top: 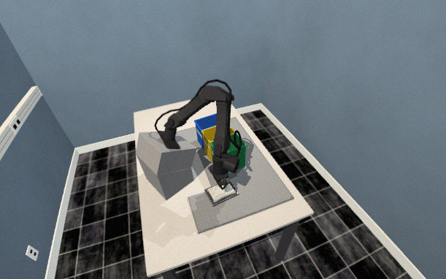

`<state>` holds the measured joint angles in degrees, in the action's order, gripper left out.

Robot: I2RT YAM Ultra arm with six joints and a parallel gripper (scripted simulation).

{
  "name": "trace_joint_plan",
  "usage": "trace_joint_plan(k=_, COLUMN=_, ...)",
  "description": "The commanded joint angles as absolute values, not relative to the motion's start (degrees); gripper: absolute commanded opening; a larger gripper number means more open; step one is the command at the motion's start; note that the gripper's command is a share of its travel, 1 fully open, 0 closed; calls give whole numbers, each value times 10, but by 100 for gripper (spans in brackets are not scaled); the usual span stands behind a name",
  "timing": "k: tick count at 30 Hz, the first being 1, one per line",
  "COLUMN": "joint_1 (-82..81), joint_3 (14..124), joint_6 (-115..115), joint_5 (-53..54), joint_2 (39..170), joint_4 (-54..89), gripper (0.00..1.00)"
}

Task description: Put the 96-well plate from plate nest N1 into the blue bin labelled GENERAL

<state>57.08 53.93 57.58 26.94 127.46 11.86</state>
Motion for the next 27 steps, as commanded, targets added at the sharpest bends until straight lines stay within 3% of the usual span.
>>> trace_joint_plan(k=1, joint_1=574, joint_3=543, joint_6=562, joint_5=268, joint_2=1283, joint_4=93, gripper=100)
trace_joint_plan(k=27, joint_1=543, joint_3=565, joint_6=533, joint_5=264, joint_2=1352, joint_4=11, gripper=100)
